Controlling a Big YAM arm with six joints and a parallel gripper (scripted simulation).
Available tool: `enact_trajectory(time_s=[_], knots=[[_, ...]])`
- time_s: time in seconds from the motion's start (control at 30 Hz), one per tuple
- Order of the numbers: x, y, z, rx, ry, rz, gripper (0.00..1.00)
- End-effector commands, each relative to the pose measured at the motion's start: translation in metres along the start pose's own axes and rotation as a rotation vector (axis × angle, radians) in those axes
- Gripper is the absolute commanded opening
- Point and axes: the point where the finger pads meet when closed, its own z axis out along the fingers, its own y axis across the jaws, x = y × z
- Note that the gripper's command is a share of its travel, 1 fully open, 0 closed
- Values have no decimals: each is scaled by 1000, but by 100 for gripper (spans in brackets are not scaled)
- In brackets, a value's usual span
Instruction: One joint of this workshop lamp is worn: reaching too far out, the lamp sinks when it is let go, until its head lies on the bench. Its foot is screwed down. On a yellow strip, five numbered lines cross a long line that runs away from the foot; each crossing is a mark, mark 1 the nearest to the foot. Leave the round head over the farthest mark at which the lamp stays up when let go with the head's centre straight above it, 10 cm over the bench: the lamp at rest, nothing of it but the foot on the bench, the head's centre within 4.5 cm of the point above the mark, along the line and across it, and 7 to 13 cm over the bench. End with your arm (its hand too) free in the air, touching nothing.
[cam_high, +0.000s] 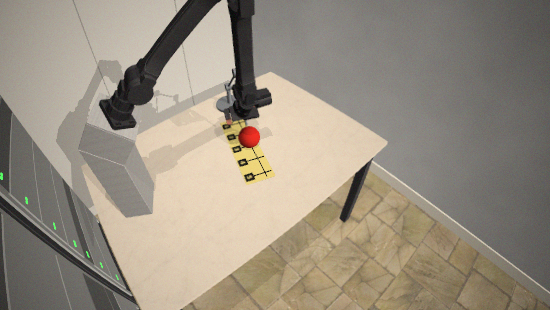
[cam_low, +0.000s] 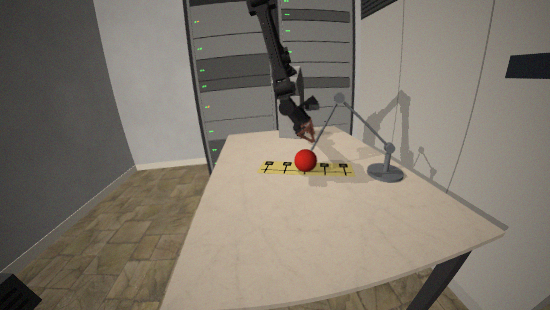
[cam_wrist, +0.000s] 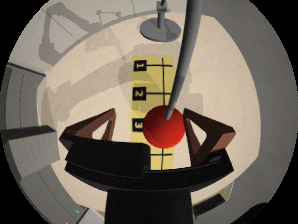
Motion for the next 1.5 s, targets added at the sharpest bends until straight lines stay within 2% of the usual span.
enact_trajectory(time_s=[0.0, 0.23, 0.87, 0.9, 1.47], knots=[[-11, -19, 6, 29, -14, -7, 100], [-16, -31, 11, 45, -21, -8, 100], [-16, -31, 11, 45, -21, -8, 100], [-16, -30, 11, 44, -21, -8, 0], [-11, -26, 5, 40, -13, -9, 0]])
